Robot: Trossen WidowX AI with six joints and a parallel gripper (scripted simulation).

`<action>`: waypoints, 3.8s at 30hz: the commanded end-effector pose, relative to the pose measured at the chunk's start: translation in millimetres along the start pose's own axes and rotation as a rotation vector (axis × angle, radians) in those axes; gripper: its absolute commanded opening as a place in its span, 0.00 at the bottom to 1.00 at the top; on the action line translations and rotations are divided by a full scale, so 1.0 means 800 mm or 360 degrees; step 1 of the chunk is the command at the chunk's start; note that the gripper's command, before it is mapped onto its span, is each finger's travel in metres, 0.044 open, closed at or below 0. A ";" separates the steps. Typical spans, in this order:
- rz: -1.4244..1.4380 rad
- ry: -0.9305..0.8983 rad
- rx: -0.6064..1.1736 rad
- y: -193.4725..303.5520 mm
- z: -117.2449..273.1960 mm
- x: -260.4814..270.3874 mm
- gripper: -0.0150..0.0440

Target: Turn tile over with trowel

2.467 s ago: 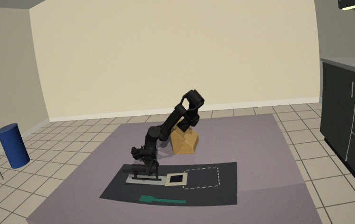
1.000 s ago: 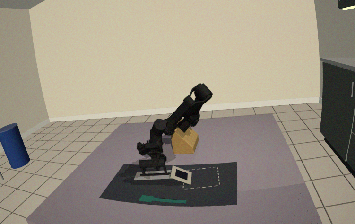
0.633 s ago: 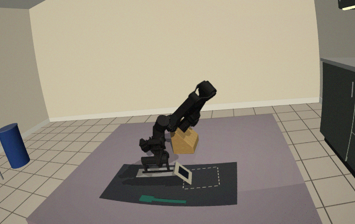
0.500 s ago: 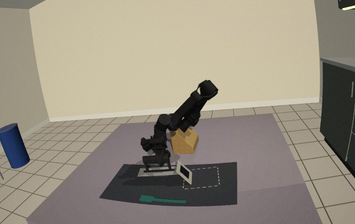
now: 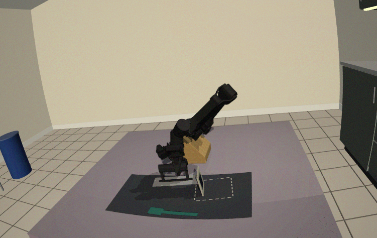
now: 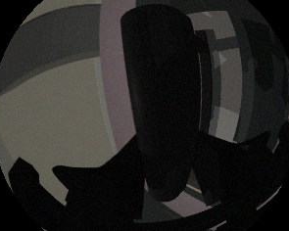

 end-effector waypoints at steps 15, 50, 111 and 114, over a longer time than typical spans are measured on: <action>-0.0001 -0.0005 -0.0013 0.009 0.002 0.002 0.25; 0.0003 -0.0009 -0.0010 -0.045 0.023 0.034 0.25; -0.0104 -0.0031 -0.0151 -0.196 0.057 -0.040 0.25; -0.0113 -0.0035 -0.0158 -0.206 0.061 -0.049 0.25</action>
Point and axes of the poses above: the point midway between the two fingers, 35 mm back from their tips, its own z axis back along the fingers, its own x axis across the jaws, y = z × x, the point moved 4 cm from there along z, back along the fingers, and after that the axes turned 10 degrees about -z, right-handed, at the moved point
